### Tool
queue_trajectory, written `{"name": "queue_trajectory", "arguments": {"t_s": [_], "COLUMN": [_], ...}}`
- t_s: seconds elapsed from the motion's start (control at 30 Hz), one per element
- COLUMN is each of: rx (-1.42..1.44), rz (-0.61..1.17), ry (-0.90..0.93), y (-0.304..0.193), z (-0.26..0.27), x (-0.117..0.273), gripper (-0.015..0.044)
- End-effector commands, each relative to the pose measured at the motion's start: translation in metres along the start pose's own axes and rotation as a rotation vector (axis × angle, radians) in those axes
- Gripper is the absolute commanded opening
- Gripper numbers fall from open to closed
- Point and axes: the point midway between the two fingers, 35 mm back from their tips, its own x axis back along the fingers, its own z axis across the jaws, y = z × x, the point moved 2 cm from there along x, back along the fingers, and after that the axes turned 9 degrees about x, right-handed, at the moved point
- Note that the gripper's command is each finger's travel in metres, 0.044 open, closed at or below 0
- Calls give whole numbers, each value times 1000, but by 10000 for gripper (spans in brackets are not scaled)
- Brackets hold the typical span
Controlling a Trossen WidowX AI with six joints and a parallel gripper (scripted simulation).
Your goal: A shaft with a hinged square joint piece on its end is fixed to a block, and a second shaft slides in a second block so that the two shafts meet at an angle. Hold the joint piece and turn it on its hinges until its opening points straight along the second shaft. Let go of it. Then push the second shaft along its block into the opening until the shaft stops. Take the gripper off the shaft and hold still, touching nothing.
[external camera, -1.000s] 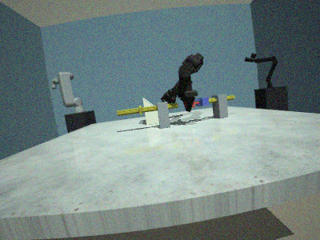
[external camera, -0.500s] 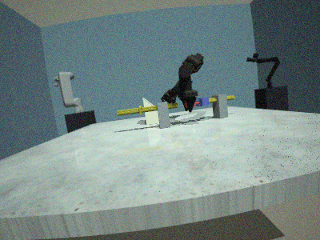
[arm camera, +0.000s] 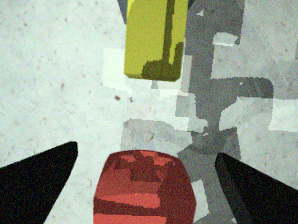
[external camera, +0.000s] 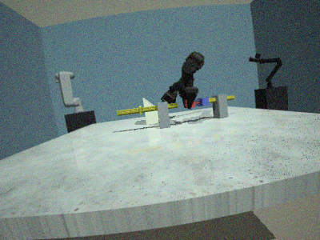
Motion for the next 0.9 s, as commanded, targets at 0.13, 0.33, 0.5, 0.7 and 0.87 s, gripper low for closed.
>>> {"name": "queue_trajectory", "arguments": {"t_s": [0.13, 0.33, 0.5, 0.7, 0.87], "rx": [6, 152, 314, 509, 672], "rz": [-60, -59, -70, -96, -123], "ry": [7, 42, 80, 124, 159], "y": [-3, 0, 5, 9, 11], "z": [2, 3, 3, 0, -4], "x": [13, 34, 57, 84, 108], "gripper": [440, 440, 440, 440, 440]}}
